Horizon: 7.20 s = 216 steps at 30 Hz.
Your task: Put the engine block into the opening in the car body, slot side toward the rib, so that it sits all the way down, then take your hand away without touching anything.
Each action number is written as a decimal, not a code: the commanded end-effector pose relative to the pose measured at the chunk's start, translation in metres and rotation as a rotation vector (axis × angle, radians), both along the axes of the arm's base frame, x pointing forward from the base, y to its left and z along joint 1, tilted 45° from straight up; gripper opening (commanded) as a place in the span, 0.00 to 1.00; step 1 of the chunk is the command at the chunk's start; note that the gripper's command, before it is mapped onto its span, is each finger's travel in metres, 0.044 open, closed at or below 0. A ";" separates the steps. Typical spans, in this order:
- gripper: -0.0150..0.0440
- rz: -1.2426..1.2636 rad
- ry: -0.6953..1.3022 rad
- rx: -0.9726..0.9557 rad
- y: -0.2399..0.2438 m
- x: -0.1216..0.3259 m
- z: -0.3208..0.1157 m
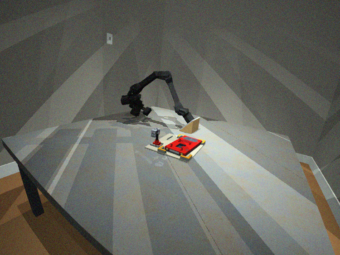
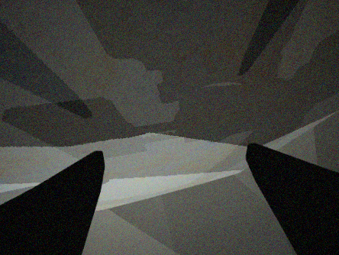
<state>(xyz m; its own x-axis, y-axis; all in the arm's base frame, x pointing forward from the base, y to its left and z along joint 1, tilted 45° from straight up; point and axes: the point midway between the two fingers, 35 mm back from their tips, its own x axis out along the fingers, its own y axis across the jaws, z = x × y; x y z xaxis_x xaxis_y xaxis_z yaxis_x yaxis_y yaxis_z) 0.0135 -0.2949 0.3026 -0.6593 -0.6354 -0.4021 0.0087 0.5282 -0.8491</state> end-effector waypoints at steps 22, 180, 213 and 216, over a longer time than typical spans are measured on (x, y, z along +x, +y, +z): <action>1.00 0.428 0.146 0.478 0.005 -0.021 -0.003; 0.25 1.463 0.879 0.743 0.251 0.243 -0.192; 0.25 1.436 0.875 0.739 0.290 0.238 -0.153; 0.25 1.448 0.861 0.757 0.291 0.239 -0.151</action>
<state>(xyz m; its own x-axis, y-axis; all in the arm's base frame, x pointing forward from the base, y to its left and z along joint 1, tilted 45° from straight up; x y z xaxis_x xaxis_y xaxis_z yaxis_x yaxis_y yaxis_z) 0.2523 -0.0036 0.1511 0.0203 -0.7026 -0.7113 -0.9986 -0.0496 0.0205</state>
